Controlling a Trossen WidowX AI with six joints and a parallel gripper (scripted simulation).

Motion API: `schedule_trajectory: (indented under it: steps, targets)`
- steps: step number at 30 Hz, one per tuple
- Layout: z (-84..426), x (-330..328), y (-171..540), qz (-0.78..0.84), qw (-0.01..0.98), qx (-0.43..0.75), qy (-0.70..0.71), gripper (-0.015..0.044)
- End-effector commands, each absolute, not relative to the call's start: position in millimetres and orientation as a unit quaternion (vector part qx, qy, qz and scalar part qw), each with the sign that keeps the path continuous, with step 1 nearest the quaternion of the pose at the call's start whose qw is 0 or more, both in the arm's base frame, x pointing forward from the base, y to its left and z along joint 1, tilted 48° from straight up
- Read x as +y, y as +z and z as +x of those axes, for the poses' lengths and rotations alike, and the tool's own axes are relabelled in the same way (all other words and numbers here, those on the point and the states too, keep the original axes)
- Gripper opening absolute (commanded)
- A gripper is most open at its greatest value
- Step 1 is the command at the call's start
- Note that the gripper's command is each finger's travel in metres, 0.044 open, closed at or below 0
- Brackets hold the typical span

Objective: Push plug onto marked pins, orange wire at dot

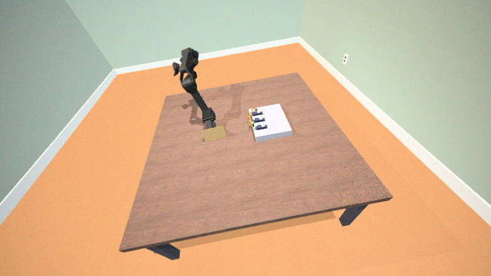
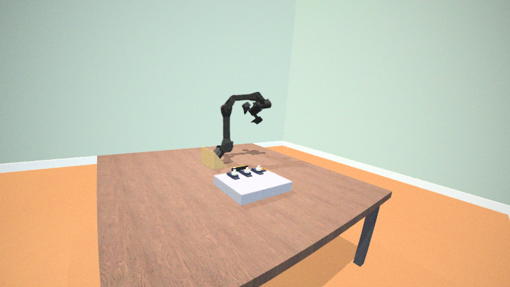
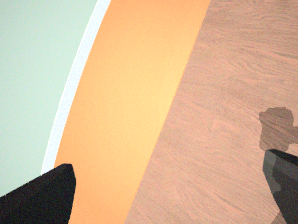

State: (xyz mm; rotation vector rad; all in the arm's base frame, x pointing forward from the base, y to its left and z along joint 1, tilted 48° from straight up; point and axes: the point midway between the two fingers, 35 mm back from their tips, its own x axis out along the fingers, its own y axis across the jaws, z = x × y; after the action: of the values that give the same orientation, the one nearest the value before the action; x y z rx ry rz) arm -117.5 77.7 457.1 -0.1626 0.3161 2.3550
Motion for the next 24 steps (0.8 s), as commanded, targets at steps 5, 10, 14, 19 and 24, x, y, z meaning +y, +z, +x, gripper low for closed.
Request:
schedule_trajectory:
  steps: [5,10,14,19,24]
  targets:
    - [-113.4,84.1,455.8,-0.065,0.384,0.122,0.913,0.0269]
    - [-101.4,100.6,452.2,-0.068,0.418,0.119,0.898,0.0138]
    - [-89.1,115.1,448.8,-0.071,0.45,0.117,0.883,0.0115]
    - [-72.1,132.2,444.5,-0.074,0.489,0.114,0.862,0.0115]
    - [-53.8,147.3,439.9,-0.077,0.528,0.113,0.838,0.0115]
